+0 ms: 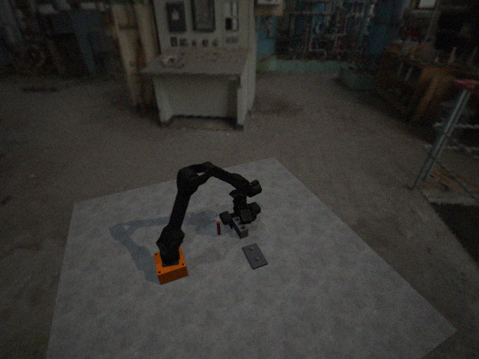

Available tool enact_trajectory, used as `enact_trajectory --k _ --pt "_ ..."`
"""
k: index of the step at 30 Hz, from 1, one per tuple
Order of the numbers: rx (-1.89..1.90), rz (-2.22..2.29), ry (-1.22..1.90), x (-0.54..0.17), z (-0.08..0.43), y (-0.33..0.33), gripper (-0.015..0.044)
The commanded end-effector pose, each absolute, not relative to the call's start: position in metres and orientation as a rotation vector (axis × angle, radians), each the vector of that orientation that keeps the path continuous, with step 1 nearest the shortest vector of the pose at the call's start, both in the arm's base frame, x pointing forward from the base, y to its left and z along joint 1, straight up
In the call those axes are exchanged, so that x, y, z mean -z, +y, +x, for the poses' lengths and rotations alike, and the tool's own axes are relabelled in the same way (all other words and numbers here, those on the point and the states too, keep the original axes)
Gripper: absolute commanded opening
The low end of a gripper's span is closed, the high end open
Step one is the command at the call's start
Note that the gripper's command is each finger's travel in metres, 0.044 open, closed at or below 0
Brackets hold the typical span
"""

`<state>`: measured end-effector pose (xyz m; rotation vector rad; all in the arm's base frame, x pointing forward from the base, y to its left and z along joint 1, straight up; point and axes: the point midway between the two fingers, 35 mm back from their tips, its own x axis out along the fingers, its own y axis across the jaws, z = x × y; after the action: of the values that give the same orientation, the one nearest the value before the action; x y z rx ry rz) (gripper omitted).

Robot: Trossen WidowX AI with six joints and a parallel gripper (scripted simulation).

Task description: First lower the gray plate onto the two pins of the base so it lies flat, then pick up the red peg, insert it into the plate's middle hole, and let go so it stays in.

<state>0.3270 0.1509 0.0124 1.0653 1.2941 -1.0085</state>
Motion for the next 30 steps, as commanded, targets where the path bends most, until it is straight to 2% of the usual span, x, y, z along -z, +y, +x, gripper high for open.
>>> enact_trajectory --k 1,14,26,30 --pt "1.013 1.063 1.299 -0.004 0.325 0.150 0.0440" --pt "1.014 1.063 1.300 0.015 0.325 0.150 0.0440" --pt "1.014 1.063 1.300 0.015 0.325 0.150 0.0125" --pt "1.014 1.063 1.300 0.015 0.325 0.150 0.0098"
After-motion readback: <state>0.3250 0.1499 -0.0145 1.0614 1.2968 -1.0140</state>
